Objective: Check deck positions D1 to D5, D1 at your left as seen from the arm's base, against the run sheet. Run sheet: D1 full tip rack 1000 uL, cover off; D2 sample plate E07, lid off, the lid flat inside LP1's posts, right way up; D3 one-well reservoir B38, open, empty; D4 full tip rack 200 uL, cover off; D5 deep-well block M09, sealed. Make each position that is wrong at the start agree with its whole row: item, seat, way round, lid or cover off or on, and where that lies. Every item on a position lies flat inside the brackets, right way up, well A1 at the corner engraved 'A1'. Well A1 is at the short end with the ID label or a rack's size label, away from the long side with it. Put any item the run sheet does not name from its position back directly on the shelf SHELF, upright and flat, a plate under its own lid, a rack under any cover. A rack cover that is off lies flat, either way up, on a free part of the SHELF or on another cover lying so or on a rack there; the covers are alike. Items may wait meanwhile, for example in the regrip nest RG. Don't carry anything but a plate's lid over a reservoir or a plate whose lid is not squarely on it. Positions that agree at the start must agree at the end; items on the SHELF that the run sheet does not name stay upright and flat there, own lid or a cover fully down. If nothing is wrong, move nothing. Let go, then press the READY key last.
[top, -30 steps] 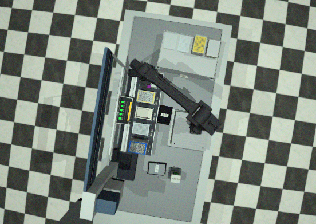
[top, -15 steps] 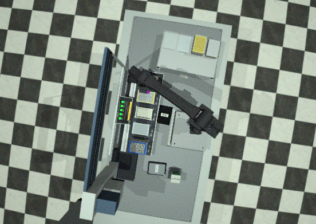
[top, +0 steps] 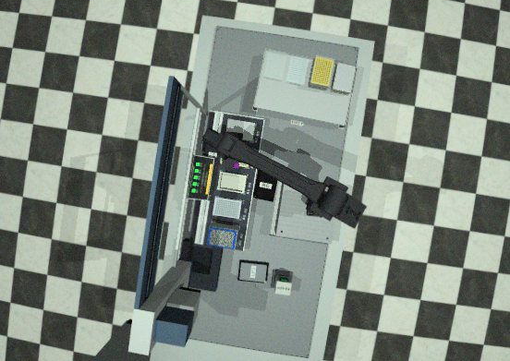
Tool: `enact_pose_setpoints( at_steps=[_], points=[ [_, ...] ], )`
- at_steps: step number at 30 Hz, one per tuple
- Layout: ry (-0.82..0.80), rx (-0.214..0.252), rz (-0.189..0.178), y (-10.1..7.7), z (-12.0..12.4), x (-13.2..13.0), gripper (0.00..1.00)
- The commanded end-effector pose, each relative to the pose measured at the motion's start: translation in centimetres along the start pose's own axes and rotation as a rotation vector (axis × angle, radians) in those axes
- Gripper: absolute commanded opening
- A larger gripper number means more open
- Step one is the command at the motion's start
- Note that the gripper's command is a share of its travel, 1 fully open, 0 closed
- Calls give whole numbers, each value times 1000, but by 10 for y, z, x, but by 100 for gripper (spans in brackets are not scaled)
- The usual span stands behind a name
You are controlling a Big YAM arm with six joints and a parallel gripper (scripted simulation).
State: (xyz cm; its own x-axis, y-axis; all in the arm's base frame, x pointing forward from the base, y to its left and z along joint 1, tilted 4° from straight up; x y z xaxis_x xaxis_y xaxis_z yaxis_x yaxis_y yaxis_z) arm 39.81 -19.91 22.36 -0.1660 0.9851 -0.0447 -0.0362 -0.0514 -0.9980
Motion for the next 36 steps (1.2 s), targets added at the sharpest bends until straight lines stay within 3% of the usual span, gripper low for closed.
enact_pose_setpoints(
  at_steps=[1,3,4,36],
  points=[
    [29,-42,27,-14,-4,11,100],
    [29,-39,24,-14,-6,20,100],
    [30,-40,25,-16,-10,11,100],
    [30,-40,25,-16,-10,11,100]
  ],
)
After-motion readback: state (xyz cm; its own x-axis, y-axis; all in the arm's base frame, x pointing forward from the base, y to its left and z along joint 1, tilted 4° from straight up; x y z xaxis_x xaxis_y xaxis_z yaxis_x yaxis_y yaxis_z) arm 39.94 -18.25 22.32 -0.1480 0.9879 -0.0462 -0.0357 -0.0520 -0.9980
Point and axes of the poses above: the point where the finger pads meet when closed, its own y axis out along the fingers, its own x axis across the jaws, z = x × y, the point moved 9 cm from there along -y, back along the fingers, and after that the axes turned 13 degrees about -y, right-handed, at the moved point
